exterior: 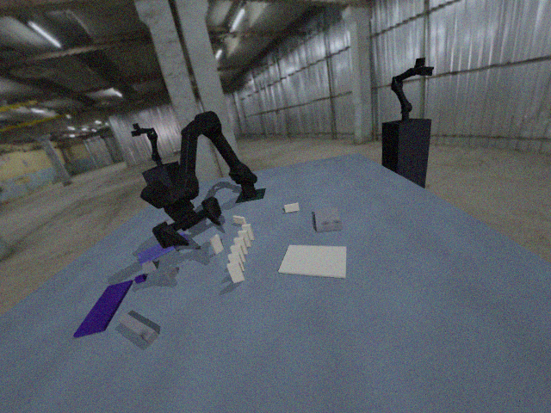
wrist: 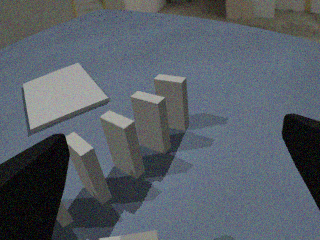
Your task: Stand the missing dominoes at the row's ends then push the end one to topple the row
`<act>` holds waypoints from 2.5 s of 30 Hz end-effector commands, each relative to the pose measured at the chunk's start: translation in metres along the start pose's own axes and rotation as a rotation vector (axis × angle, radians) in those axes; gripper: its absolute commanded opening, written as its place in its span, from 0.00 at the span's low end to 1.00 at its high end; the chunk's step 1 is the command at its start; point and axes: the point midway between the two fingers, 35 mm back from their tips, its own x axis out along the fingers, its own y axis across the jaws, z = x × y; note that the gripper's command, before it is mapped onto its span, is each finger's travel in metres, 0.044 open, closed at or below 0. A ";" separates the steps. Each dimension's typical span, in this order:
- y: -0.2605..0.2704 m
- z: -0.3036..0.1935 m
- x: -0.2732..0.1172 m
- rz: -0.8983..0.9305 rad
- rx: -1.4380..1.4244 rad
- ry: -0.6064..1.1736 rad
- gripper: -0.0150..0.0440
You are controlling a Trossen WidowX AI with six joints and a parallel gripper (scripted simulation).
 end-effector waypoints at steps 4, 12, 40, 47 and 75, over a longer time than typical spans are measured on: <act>-0.040 0.004 0.043 -0.142 0.062 0.366 1.00; -0.029 0.016 0.049 -0.159 0.002 0.823 1.00; 0.029 0.048 0.000 0.017 -0.112 1.376 1.00; 0.027 0.033 0.004 0.019 -0.113 1.376 1.00; 0.025 -0.030 0.016 0.017 -0.112 1.376 0.82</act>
